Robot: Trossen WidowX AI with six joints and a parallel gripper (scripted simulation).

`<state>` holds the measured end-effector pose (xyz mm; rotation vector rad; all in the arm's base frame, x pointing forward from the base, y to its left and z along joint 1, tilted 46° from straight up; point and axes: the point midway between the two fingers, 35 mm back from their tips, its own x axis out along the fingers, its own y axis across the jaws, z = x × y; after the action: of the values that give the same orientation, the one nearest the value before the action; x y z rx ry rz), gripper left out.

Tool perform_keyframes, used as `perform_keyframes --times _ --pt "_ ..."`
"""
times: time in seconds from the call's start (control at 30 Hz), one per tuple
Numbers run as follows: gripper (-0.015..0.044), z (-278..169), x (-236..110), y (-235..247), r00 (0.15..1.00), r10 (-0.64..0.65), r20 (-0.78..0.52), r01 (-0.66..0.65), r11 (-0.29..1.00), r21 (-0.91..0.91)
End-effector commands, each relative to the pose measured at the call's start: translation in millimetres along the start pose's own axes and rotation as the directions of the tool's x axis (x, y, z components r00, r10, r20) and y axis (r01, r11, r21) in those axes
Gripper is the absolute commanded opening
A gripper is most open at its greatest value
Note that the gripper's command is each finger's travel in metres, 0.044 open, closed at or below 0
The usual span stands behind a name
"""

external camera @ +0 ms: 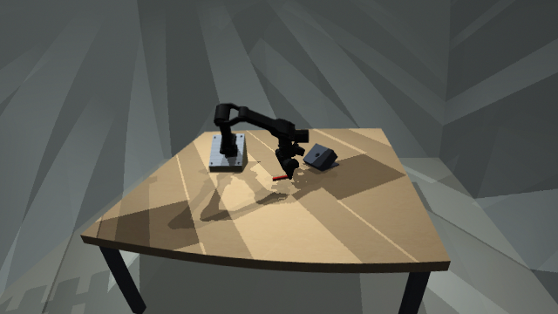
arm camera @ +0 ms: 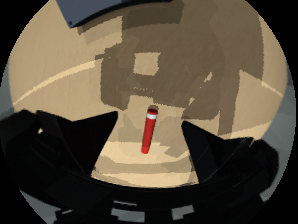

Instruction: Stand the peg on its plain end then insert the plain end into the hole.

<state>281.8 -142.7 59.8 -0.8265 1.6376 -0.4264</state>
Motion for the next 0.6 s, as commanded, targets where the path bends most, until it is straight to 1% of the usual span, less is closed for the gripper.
perform_keyframes --times 0.0,0.1,0.5,0.53,0.57 --pt "0.044 -1.8 6.2 -0.3 1.0 -0.005 -0.005 0.005 1.0 -0.003" --pt "0.044 -2.2 8.3 -0.3 1.0 -0.005 -0.005 0.005 1.0 -0.003" --pt "0.0125 -2.2 8.3 -0.3 1.0 -0.005 -0.005 0.005 1.0 -0.003" --pt "0.011 -2.2 8.3 -0.3 1.0 -0.005 -0.005 0.005 1.0 -0.003" --pt "0.011 -2.2 8.3 -0.3 1.0 -0.005 -0.005 0.005 1.0 -0.003"
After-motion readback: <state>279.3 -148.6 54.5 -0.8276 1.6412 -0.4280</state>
